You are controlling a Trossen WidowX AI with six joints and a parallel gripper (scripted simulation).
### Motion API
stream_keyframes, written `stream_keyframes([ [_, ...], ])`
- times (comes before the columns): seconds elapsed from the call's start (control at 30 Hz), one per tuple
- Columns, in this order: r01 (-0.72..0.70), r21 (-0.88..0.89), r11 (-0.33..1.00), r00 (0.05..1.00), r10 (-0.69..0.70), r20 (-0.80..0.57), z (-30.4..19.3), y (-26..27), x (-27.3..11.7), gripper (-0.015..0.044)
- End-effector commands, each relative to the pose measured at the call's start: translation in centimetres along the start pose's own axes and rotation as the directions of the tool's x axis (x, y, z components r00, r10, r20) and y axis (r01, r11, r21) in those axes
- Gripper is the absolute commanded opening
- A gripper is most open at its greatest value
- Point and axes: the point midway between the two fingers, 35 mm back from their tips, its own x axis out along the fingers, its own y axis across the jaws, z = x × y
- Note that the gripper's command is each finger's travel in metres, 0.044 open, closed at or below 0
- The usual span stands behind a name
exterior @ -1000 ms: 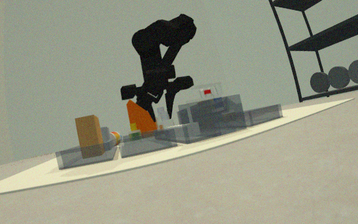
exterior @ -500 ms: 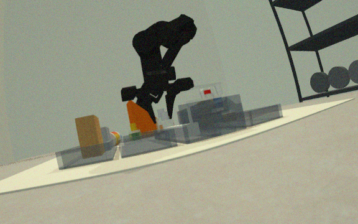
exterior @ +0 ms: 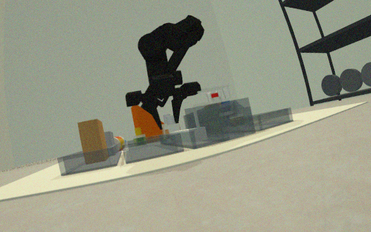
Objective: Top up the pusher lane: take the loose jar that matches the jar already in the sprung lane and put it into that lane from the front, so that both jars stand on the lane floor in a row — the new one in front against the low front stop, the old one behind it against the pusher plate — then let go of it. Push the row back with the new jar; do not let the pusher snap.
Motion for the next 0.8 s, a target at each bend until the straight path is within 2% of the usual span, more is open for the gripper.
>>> stream_keyframes([
  [0.0,-0.006,-0.007,1.000,1.000,0.006,0.012,0.33,0.10,0.07,0.0000],
  [0.77,-0.007,-0.007,1.000,1.000,0.007,0.012,0.18,0.12,0.72,0.0000],
])
